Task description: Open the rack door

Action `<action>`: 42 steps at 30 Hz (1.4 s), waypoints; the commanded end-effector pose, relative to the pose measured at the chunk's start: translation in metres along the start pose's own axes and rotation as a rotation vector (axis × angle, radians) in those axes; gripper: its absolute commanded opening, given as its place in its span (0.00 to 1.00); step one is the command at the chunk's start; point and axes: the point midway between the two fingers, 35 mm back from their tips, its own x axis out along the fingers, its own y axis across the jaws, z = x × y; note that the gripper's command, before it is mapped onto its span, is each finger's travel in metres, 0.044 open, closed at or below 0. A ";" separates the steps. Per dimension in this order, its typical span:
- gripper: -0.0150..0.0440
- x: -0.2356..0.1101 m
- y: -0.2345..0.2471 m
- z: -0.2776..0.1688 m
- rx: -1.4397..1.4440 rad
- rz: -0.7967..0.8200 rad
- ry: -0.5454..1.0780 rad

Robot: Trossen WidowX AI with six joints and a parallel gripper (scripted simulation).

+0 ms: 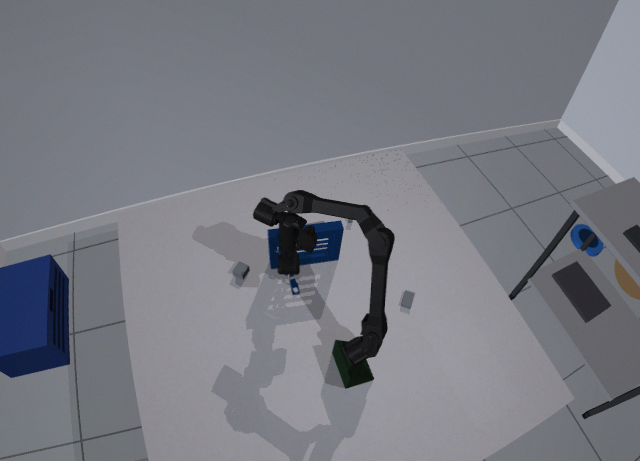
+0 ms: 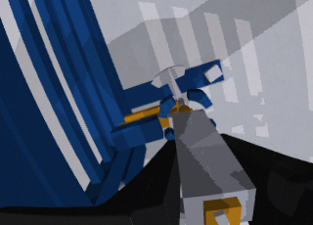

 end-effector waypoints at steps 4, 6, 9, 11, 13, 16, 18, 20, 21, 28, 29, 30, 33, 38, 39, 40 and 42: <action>0.27 0.000 -0.001 0.001 -0.033 0.000 -0.003; 0.27 0.000 -0.003 0.002 -0.076 0.000 -0.003; 0.27 0.000 -0.006 0.004 -0.143 0.000 -0.003; 0.27 0.000 -0.007 0.005 -0.189 0.000 -0.003; 0.27 0.000 -0.009 0.006 -0.234 0.000 -0.003; 0.27 0.000 -0.013 0.008 -0.303 -0.001 -0.003; 0.27 0.000 -0.015 0.010 -0.347 -0.001 -0.003; 0.27 0.000 -0.018 0.012 -0.391 -0.001 -0.003; 0.27 0.000 -0.020 0.013 -0.414 -0.001 -0.003; 0.27 0.000 -0.031 0.022 -0.556 -0.002 -0.004; 0.27 0.000 -0.033 0.024 -0.572 -0.002 -0.004; 0.27 0.000 -0.034 0.025 -0.588 -0.002 -0.004; 0.27 0.000 -0.039 0.029 -0.637 -0.003 -0.004; 0.27 0.000 -0.047 0.038 -0.714 -0.003 -0.004; 0.27 0.000 -0.049 0.039 -0.729 -0.003 -0.004; 0.27 0.000 -0.050 0.041 -0.743 -0.004 -0.004; 0.27 0.000 -0.053 0.045 -0.772 -0.004 -0.004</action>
